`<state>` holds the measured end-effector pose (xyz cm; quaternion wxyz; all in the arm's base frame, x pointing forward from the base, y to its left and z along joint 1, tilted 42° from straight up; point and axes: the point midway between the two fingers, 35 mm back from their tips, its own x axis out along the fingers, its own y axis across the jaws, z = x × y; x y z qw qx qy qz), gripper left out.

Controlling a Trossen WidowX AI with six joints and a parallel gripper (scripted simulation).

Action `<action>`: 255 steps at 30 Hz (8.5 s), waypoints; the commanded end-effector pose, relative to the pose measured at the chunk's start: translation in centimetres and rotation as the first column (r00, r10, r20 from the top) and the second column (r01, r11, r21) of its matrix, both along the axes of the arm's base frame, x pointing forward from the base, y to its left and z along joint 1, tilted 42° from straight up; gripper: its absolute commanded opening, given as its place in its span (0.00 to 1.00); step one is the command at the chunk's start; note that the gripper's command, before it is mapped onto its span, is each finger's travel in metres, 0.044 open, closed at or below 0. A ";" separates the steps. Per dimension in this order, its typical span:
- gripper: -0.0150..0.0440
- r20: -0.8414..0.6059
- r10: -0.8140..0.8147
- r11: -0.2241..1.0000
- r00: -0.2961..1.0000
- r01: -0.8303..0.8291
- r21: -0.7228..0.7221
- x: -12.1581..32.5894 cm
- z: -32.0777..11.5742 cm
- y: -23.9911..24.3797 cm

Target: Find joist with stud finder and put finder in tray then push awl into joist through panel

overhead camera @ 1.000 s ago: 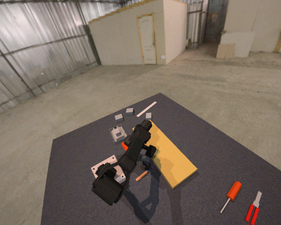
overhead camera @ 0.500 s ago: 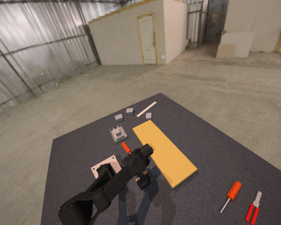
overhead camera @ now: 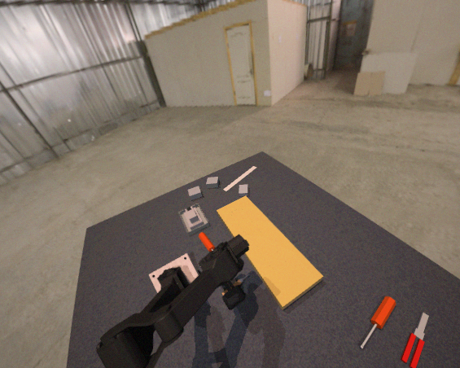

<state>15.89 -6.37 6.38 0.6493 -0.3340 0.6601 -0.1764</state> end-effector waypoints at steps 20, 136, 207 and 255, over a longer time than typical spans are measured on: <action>1.00 -0.006 0.004 1.000 1.000 -0.004 -0.003 0.4 -2.7 -2.4; 0.25 -0.488 -0.870 -0.467 0.068 -0.432 0.772 5.9 9.0 14.5; 0.25 -0.492 -0.856 -0.387 0.157 0.434 0.813 12.8 6.3 20.7; 0.25 -0.802 -0.592 -0.521 -0.080 0.797 0.305 18.8 2.4 20.9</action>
